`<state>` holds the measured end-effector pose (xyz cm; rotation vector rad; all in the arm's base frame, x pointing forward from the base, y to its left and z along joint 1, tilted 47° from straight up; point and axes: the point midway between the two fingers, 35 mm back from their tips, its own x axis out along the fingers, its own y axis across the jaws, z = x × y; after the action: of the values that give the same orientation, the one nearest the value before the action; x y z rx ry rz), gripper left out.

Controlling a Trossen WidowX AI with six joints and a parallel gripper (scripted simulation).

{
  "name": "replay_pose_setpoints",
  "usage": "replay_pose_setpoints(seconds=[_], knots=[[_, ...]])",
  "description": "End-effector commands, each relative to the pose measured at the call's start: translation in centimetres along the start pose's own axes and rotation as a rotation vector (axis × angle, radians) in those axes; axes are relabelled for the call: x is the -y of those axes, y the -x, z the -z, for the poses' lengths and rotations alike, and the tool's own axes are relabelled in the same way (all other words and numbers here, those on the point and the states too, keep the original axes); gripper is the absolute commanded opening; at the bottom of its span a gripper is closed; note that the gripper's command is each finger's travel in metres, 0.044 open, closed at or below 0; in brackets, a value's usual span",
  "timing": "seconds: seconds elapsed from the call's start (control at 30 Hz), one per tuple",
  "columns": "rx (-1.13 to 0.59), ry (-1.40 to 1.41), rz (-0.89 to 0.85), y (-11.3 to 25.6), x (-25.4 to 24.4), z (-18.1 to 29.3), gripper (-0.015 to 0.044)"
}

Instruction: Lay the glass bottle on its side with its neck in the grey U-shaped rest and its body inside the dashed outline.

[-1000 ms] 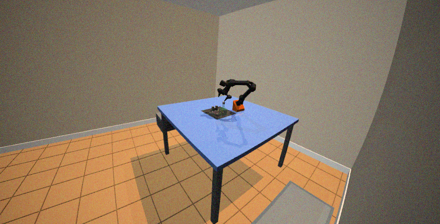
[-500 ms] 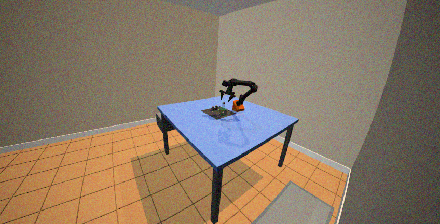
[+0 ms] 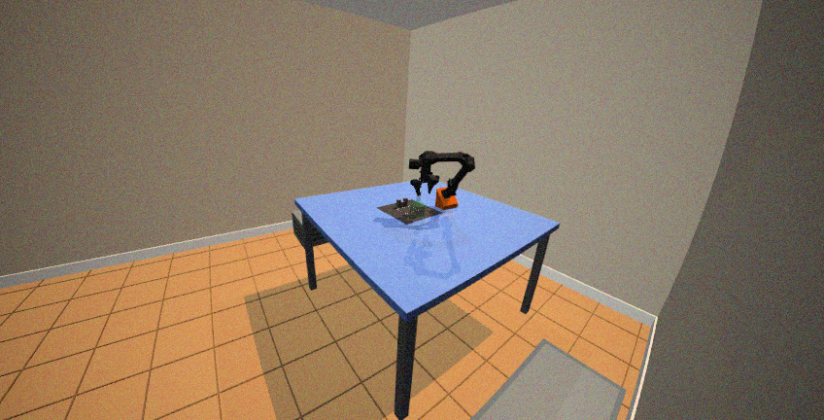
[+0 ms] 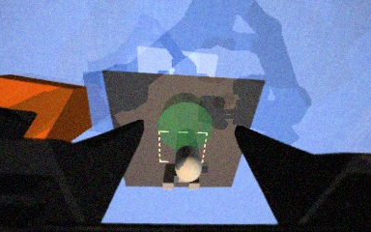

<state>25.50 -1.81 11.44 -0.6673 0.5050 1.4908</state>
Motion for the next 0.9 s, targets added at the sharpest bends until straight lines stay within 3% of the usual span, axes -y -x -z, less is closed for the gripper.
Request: replay_pose_setpoints(seconds=[0.0, 0.87], knots=[[-0.003, 0.015, -0.009, 0.0, 0.1, 0.1, 0.0440], [-0.005, 0.016, -0.009, 0.1, 0.2, 4.2, 0.0440]])
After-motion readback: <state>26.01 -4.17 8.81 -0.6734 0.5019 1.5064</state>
